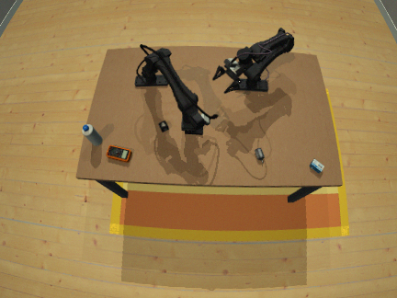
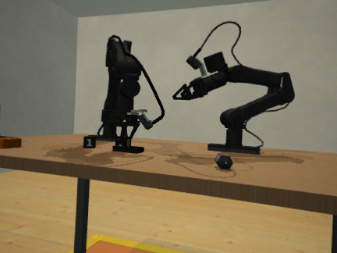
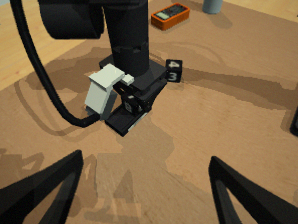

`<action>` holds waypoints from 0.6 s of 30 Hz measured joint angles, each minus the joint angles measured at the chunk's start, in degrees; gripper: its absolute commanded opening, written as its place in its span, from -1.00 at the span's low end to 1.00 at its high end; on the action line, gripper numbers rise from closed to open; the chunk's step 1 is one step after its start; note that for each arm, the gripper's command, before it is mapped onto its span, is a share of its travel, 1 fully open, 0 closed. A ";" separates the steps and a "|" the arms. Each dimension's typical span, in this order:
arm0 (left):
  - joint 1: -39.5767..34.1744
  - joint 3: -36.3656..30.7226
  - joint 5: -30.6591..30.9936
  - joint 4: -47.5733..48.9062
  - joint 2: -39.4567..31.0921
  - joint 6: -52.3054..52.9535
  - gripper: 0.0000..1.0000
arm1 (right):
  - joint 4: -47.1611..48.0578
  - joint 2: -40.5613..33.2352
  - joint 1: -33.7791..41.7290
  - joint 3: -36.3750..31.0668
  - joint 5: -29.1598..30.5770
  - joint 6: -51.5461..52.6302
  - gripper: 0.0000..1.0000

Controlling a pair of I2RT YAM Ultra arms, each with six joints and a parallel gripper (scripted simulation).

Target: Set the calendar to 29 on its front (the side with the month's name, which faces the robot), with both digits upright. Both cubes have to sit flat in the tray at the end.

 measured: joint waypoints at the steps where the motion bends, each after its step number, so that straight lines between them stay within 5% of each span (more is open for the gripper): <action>1: 0.00 0.00 0.00 0.00 0.00 0.00 1.00 | 0.11 0.02 0.00 -0.02 0.00 0.00 0.12; 18: 0.00 0.00 0.00 0.00 0.00 0.00 1.00 | 0.52 0.04 0.00 -0.02 0.02 -0.02 -0.25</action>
